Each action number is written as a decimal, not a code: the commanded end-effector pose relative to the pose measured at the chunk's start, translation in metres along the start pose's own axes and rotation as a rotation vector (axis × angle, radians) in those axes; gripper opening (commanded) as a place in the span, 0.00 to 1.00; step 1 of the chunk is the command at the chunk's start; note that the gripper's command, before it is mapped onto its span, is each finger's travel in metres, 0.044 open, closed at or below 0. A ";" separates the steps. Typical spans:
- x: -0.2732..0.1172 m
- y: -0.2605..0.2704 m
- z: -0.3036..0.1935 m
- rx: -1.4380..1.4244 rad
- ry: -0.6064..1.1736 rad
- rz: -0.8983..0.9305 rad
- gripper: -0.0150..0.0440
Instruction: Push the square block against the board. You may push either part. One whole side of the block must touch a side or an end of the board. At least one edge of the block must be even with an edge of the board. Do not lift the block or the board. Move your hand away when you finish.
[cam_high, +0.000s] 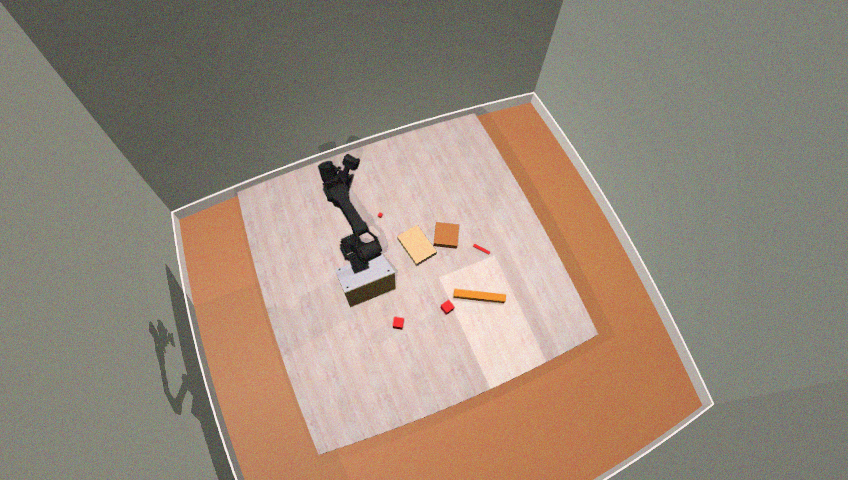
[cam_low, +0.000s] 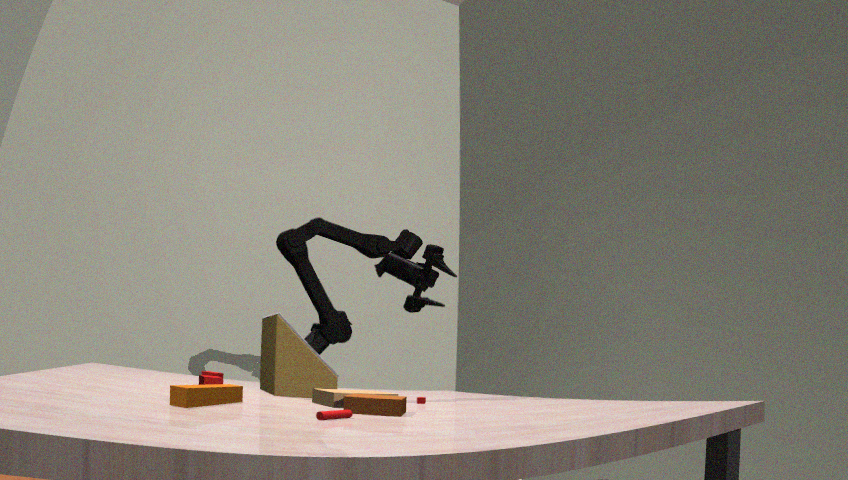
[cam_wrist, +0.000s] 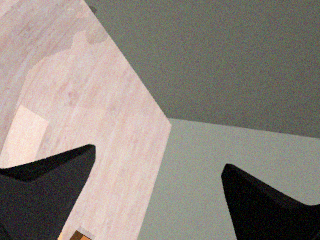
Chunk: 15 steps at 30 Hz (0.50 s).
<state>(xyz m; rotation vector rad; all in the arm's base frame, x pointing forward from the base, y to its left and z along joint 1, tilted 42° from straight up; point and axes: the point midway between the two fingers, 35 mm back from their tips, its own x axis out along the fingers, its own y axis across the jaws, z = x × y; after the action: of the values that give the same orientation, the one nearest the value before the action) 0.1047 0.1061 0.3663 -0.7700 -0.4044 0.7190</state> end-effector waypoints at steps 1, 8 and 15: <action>0.000 0.000 0.000 0.000 0.000 0.000 0.89; 0.009 0.007 0.003 0.001 0.035 0.015 0.58; 0.024 0.019 0.004 0.014 0.096 0.042 0.26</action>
<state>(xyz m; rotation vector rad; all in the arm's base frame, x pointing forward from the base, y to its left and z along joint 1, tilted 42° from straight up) 0.1080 0.1274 0.3602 -0.7940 -0.3292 0.7166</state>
